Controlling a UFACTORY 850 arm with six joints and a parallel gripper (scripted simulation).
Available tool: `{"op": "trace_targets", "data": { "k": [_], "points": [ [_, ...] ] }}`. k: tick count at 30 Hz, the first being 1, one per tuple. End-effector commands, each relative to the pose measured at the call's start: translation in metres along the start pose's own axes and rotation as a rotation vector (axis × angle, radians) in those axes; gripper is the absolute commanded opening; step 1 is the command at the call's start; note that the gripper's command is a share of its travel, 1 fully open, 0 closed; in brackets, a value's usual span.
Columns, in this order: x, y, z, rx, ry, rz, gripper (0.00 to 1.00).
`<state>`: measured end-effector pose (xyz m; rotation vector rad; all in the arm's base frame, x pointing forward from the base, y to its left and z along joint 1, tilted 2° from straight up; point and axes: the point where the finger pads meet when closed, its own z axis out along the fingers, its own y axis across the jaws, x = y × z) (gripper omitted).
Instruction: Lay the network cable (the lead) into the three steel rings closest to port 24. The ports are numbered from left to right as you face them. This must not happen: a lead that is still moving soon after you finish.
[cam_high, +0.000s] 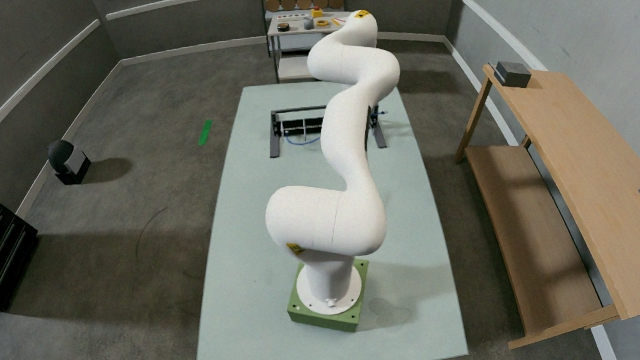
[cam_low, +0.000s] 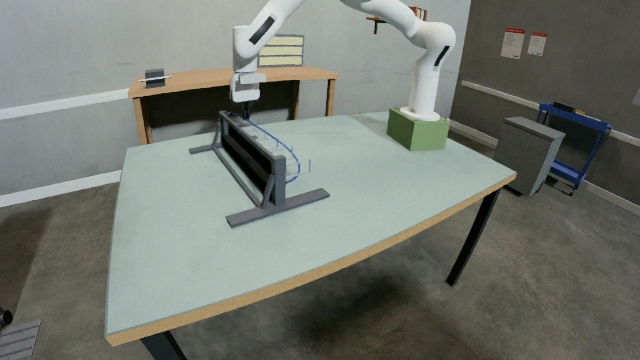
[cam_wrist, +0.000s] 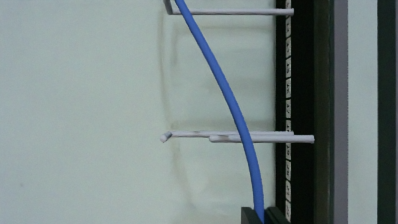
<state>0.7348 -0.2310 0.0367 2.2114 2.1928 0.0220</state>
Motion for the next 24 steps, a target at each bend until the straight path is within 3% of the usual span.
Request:
{"op": "trace_targets", "data": {
  "k": [1, 24],
  "points": [
    [0.000, 0.001, -0.001, -0.003, -0.001, 0.000, 0.00],
    [0.000, -0.022, -0.001, -0.002, -0.001, 0.000, 0.00]
  ]
}}
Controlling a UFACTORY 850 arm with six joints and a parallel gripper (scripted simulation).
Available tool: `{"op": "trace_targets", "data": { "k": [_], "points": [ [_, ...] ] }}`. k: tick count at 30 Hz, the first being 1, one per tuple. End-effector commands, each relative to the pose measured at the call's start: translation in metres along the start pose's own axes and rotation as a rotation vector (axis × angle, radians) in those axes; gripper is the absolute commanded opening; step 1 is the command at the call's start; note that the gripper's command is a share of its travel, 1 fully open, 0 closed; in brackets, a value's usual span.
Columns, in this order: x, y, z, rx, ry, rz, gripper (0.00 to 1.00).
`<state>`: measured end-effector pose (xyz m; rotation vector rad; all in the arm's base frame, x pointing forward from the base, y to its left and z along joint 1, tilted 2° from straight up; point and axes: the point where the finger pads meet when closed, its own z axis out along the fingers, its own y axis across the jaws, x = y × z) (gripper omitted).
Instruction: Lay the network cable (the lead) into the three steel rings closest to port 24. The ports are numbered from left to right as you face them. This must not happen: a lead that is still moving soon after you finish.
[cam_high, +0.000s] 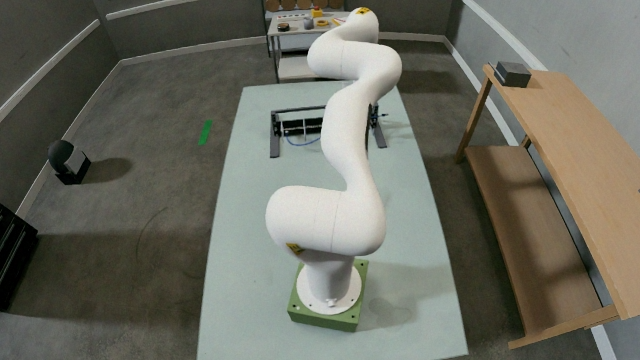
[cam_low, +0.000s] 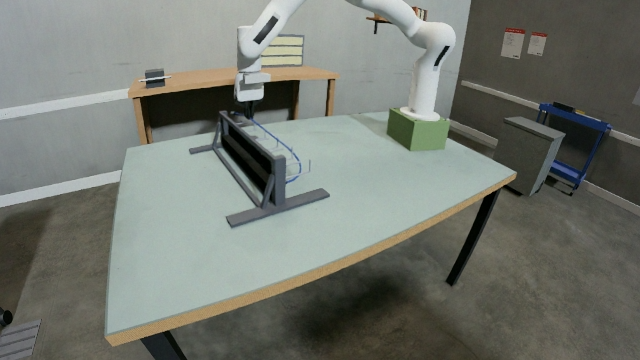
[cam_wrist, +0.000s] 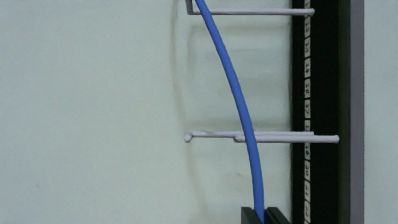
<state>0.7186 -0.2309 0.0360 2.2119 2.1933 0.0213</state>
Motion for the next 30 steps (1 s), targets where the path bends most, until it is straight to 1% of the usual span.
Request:
{"op": "trace_targets", "data": {
  "k": [1, 10, 30],
  "points": [
    [0.000, -0.007, -0.001, -0.003, -0.001, 0.000, 0.00],
    [0.000, -0.019, -0.001, -0.003, -0.001, 0.000, 0.00],
    [0.000, -0.023, -0.001, -0.003, -0.001, 0.000, 0.00]
  ]
}}
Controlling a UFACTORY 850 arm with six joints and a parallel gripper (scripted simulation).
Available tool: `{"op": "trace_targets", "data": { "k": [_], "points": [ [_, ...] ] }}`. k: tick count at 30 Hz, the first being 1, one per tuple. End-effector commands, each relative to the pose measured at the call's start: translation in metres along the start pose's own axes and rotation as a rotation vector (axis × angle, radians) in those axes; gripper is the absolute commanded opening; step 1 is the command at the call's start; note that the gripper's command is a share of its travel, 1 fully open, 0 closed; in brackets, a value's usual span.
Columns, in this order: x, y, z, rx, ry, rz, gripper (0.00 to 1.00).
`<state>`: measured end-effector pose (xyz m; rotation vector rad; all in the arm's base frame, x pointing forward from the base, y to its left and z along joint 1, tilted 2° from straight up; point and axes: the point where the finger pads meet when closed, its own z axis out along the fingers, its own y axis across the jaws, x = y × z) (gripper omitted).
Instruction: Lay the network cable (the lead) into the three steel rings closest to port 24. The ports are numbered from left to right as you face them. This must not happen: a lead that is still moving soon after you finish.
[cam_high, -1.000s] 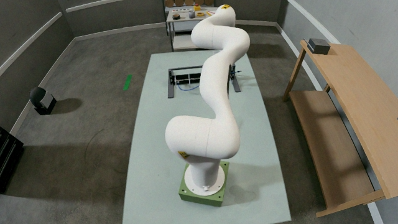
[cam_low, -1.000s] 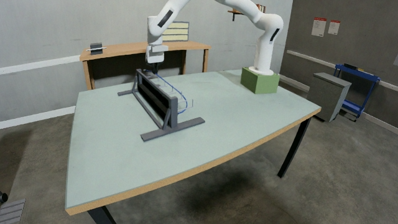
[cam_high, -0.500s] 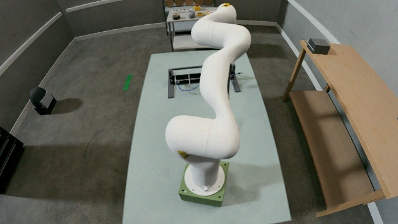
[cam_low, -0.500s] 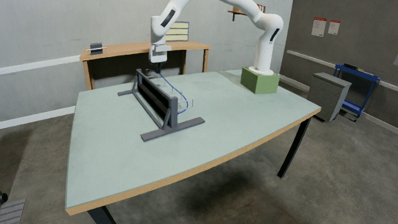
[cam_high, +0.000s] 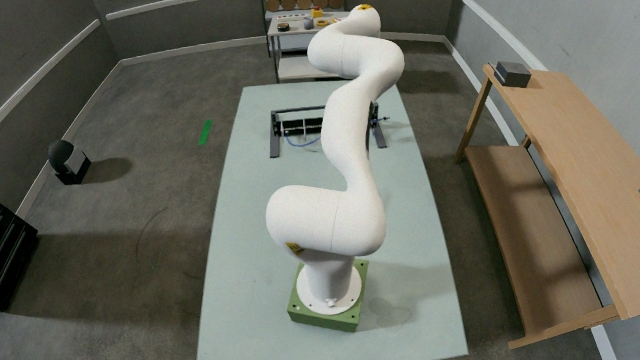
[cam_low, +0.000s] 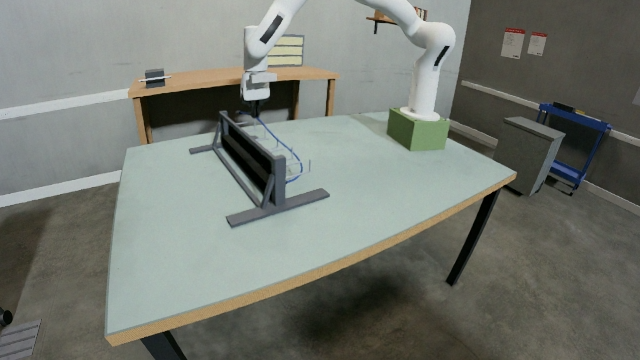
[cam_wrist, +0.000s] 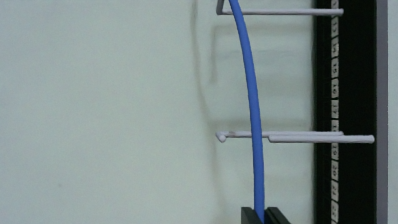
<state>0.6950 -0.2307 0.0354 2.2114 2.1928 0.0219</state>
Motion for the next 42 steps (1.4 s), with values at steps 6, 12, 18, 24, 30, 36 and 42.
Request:
{"op": "trace_targets", "data": {
  "k": [6, 12, 18, 24, 30, 36, 42],
  "points": [
    [0.000, 0.001, 0.000, -0.002, -0.001, 0.000, 0.00],
    [0.000, 0.001, 0.002, -0.002, -0.001, 0.000, 0.00],
    [0.000, 0.001, 0.005, -0.002, -0.001, 0.000, 0.00],
    [0.000, 0.001, 0.009, -0.002, -0.001, 0.000, 0.00],
    [0.000, 0.001, 0.015, -0.002, -0.001, 0.000, 0.00],
    [0.000, 0.001, 0.020, -0.002, -0.001, 0.000, 0.00],
    [0.000, 0.001, 0.027, -0.002, -0.001, 0.000, 0.00]
  ]
}}
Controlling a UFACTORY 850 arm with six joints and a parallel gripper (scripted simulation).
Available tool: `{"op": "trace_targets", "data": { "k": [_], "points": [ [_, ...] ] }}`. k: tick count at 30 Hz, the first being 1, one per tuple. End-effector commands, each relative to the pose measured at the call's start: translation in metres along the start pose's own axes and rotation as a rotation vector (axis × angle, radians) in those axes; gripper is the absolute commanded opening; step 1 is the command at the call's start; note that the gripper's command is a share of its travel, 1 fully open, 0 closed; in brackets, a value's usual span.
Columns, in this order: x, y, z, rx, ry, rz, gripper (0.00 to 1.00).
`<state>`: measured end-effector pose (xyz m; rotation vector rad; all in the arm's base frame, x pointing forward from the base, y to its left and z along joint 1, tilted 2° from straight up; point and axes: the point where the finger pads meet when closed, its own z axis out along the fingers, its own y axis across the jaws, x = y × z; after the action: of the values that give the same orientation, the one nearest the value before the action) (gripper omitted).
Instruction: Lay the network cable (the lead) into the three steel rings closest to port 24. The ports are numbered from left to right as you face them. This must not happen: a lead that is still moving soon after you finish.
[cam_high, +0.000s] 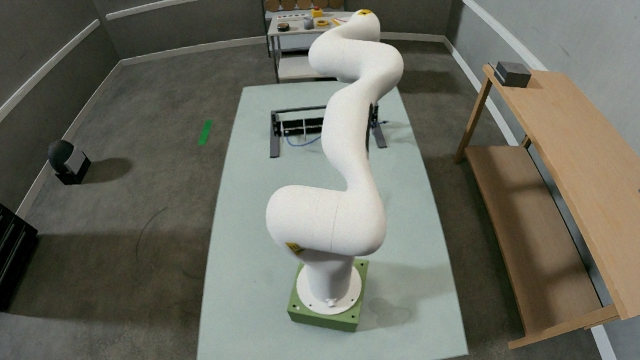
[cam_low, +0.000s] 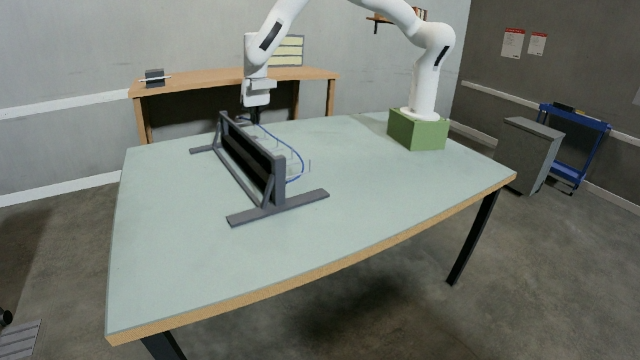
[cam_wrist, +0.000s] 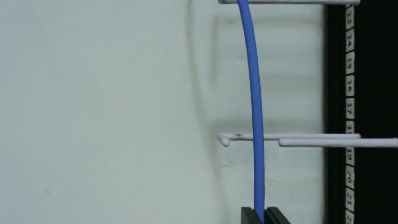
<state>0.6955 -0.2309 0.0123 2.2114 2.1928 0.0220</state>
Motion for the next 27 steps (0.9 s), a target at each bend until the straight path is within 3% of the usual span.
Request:
{"op": "trace_targets", "data": {
  "k": [1, 27],
  "points": [
    [0.000, 0.001, 0.005, -0.002, -0.001, 0.000, 0.00],
    [0.000, 0.001, 0.027, -0.002, -0.001, 0.000, 0.00]
  ]
}}
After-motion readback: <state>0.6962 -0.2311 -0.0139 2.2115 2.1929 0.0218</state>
